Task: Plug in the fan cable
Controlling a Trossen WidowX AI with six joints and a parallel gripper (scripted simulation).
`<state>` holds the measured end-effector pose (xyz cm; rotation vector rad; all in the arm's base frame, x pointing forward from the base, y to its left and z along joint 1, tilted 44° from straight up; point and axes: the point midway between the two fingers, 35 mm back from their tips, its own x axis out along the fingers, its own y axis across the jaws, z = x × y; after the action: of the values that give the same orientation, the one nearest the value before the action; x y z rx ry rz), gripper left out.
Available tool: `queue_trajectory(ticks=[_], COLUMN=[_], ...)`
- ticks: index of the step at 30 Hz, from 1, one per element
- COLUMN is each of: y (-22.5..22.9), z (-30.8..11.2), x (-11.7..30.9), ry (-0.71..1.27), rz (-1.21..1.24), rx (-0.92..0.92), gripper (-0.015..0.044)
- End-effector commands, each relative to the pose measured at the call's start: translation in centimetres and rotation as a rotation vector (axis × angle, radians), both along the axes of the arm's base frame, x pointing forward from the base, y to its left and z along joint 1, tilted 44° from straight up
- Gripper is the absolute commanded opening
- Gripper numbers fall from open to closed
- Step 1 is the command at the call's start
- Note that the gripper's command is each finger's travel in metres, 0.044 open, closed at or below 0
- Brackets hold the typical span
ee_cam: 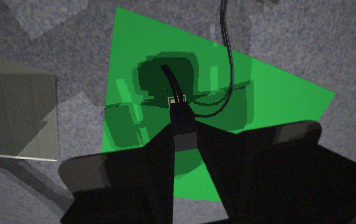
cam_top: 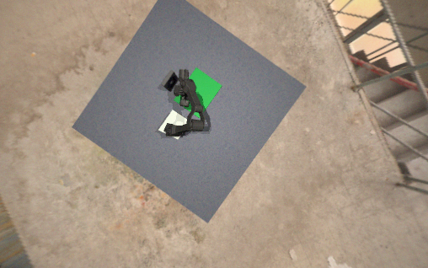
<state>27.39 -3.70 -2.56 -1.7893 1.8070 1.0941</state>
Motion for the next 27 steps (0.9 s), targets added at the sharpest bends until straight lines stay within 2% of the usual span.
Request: queue_trajectory(ticks=[1, 22, 27], y=[-0.1, -1.1, -0.9], z=[-0.1, -1.2, -1.0], x=[0.0, -0.2, -0.2], ry=[0.001, 0.001, 0.002], rz=[0.004, 0.004, 0.001], rx=[-0.003, -0.003, 0.000], gripper=[0.0000, 0.0000, 0.0131])
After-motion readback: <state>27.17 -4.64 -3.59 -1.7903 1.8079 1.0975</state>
